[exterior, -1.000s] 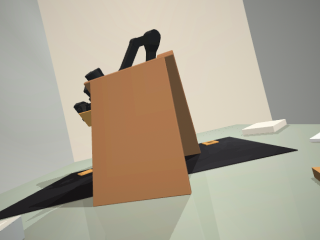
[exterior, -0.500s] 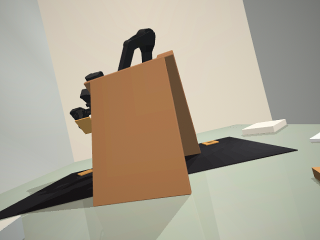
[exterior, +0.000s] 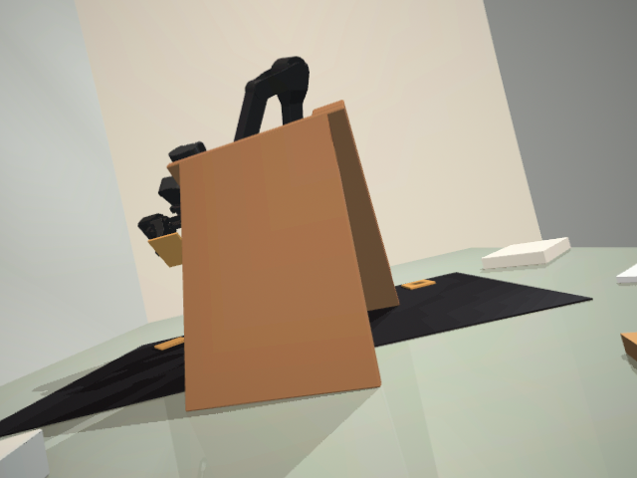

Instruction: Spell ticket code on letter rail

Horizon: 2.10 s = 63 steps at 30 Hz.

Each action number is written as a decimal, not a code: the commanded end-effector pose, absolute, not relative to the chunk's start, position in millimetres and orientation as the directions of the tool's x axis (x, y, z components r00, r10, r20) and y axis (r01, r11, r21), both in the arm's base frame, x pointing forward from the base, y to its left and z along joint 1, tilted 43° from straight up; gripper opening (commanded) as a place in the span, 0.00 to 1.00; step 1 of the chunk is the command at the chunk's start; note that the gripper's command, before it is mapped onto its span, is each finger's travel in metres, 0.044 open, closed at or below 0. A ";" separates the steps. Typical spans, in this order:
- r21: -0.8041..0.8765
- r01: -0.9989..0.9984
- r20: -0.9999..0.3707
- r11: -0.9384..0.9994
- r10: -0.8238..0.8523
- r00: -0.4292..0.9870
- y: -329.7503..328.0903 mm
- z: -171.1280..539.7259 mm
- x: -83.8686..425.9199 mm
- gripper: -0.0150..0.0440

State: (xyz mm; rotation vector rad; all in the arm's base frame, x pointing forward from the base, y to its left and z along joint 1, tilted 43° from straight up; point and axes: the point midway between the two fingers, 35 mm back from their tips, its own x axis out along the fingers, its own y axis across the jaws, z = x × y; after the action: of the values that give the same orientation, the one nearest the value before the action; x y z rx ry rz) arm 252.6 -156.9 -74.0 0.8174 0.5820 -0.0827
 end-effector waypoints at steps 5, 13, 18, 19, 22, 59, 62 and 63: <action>0.663 0.291 -0.520 0.690 0.145 0.842 -156.0 -72.8 253.2 0.25; 0.663 0.291 -0.520 0.690 0.145 0.842 -151.8 -69.7 254.0 0.25; 0.663 0.291 -0.520 0.690 0.145 0.842 -149.8 -67.9 254.5 0.25; 0.663 0.291 -0.520 0.690 0.145 0.842 -149.5 -67.6 254.6 0.25; 0.663 0.291 -0.520 0.689 0.145 0.842 -148.5 -66.5 255.0 0.25; 0.664 0.291 -0.520 0.688 0.146 0.842 -136.3 -53.7 261.1 0.25; 0.664 0.291 -0.520 0.688 0.146 0.842 -135.2 -52.7 261.6 0.25; 0.665 0.291 -0.520 0.688 0.146 0.842 -134.9 -52.4 261.7 0.25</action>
State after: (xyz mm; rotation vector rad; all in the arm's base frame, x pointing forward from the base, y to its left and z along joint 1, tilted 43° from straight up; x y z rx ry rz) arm 261.6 -135.6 -53.9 0.8192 0.5822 -0.0817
